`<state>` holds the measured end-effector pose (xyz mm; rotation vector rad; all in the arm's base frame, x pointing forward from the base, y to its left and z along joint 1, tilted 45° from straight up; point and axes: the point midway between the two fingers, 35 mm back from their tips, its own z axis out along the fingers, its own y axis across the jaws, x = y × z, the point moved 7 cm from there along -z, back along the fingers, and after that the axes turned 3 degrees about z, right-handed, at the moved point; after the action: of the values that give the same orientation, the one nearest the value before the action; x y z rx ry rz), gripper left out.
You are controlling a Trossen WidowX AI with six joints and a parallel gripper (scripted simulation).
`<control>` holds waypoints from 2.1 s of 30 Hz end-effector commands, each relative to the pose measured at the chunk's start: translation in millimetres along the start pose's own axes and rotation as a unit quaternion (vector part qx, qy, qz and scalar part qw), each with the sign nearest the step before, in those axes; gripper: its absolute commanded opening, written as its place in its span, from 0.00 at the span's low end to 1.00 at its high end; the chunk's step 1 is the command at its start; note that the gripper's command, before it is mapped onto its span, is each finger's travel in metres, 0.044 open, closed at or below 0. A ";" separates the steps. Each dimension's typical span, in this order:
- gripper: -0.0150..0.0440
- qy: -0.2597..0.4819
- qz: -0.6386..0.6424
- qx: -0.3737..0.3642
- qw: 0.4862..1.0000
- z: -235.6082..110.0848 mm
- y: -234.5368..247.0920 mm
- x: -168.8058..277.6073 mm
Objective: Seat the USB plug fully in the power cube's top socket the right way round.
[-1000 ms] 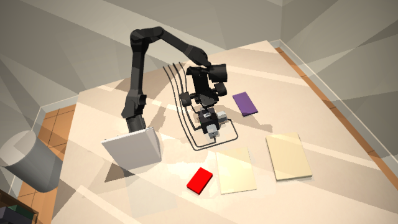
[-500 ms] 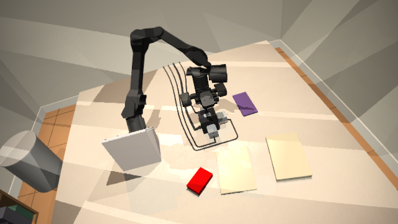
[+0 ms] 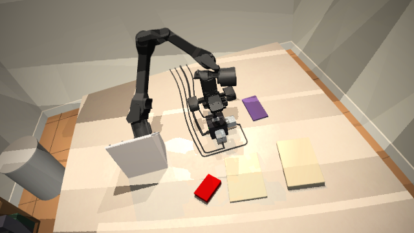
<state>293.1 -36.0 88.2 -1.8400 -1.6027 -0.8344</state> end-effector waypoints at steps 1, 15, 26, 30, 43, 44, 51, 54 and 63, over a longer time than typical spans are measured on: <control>0.25 0.003 0.002 -0.001 1.000 0.9 -0.2 -0.1; 0.25 0.003 0.002 -0.001 1.000 2.6 -0.2 -0.2; 0.25 0.003 0.002 -0.001 1.000 3.9 -0.2 -0.3; 0.25 0.003 0.002 -0.001 1.000 4.3 -0.2 -0.3; 0.25 0.003 0.002 -0.001 1.000 5.9 -0.2 -0.5; 0.25 0.003 0.002 -0.001 1.000 6.0 -0.2 -0.5; 0.25 0.003 0.002 -0.001 1.000 6.9 -0.2 -0.5; 0.25 0.003 0.002 -0.001 1.000 7.2 -0.2 -0.6; 0.25 0.003 0.002 -0.001 1.000 8.3 -0.2 -0.6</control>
<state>293.8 -30.7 82.8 -1.8399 -1.6025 -0.8348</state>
